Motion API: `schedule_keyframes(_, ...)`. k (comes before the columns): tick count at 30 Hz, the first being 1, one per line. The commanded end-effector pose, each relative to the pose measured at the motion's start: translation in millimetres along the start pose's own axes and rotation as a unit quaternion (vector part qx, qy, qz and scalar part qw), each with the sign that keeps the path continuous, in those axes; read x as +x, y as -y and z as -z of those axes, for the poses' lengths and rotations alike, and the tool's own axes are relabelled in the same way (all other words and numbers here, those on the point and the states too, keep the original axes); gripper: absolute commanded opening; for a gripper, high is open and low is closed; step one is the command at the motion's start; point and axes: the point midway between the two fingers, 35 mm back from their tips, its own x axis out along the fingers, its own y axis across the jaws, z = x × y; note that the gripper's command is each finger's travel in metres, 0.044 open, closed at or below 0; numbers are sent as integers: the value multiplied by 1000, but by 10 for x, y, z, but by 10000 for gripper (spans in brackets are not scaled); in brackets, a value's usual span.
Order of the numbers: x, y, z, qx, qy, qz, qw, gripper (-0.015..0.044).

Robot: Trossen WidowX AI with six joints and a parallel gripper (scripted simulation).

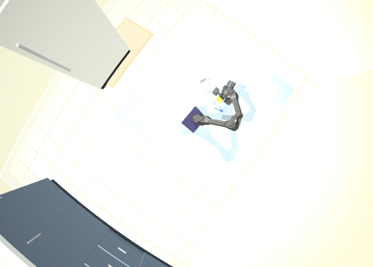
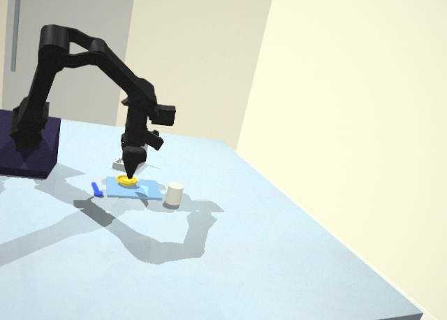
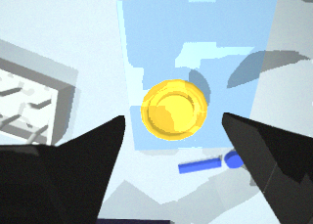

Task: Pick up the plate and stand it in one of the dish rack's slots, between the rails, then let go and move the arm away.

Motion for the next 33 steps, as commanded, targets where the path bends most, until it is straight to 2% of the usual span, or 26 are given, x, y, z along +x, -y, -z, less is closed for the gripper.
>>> schedule_keyframes(1,76,1,24,-4,-3,2,1000,400)
schedule_keyframes(17,301,27,32,-4,-3,4,1000,400)
schedule_keyframes(19,301,27,32,-4,-3,4,1000,354)
schedule_keyframes(25,301,27,32,-4,-3,4,1000,354)
schedule_keyframes(33,301,27,32,-4,-3,4,1000,301)
